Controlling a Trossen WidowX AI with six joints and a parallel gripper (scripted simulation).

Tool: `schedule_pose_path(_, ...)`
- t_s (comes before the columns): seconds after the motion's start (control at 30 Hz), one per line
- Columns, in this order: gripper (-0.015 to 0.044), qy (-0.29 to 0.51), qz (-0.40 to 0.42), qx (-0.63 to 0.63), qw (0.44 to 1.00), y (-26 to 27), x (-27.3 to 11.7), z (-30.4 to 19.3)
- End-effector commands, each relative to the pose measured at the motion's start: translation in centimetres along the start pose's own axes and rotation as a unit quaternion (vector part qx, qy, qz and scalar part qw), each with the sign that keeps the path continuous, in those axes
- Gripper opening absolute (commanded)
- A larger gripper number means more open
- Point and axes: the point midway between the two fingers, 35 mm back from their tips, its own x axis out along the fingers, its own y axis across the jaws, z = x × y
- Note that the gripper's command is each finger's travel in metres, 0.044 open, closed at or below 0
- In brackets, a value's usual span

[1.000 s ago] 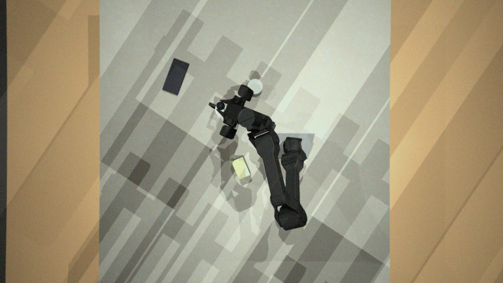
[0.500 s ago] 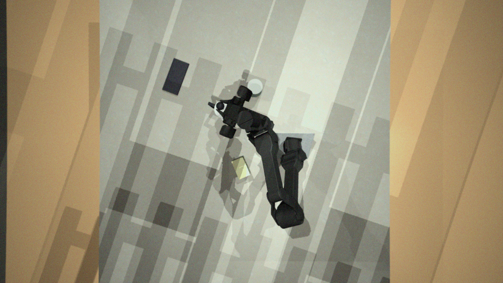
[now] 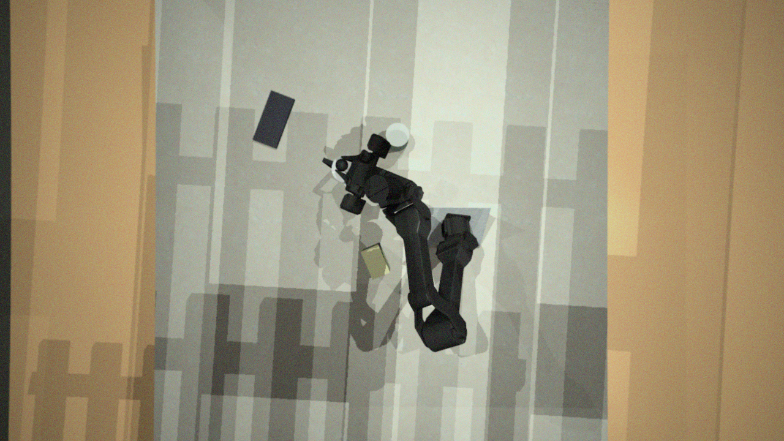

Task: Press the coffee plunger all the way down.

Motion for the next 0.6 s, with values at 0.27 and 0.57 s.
schedule_pose_path(0.27, 0.0122, 0.022, 0.002, 0.014, 1.0, -0.02, 0.81, -1.45)
schedule_pose_path(0.57, 0.0122, 0.022, 0.002, 0.014, 1.0, -0.14, 0.85, -1.38)
